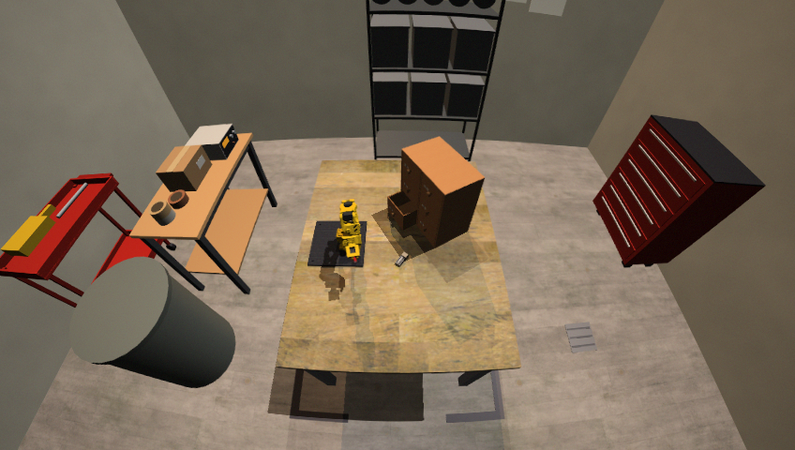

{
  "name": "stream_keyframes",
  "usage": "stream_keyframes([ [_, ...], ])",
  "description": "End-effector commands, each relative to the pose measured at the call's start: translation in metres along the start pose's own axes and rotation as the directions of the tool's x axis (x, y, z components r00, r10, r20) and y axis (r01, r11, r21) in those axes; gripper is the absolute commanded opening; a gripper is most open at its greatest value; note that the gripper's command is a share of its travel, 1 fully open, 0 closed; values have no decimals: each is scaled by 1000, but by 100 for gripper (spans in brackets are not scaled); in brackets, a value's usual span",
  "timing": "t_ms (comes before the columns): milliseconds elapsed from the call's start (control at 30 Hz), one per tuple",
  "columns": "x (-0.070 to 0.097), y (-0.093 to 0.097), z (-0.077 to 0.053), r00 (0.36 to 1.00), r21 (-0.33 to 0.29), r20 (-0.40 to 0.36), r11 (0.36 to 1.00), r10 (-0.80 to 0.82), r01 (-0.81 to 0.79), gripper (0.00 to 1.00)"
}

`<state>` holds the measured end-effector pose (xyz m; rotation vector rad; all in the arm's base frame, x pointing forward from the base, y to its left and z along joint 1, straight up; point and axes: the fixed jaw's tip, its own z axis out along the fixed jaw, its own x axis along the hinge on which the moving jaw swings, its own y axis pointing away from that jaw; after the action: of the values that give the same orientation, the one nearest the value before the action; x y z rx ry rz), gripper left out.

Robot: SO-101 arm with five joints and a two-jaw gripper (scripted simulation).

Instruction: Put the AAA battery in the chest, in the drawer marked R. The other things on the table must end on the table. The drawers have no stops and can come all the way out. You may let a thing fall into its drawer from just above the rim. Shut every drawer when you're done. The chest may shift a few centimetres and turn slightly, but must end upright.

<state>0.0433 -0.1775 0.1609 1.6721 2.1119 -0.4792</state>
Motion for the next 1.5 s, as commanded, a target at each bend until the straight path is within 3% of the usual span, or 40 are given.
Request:
stream_keyframes([
  [0,4,18,0,996,-52,-9,995,-89,89,0],
  [300,12,59,-6,958,-168,18,943,-288,287,0],
  [367,12,59,-6,958,-168,18,943,-288,287,0],
  [833,40,116,-24,822,-327,104,761,-560,560,0],
  [933,43,119,-26,809,-336,112,744,-577,577,0],
  [1433,91,161,-55,576,-451,255,432,-777,781,0],
  [1467,91,161,-55,576,-451,255,432,-777,781,0],
])
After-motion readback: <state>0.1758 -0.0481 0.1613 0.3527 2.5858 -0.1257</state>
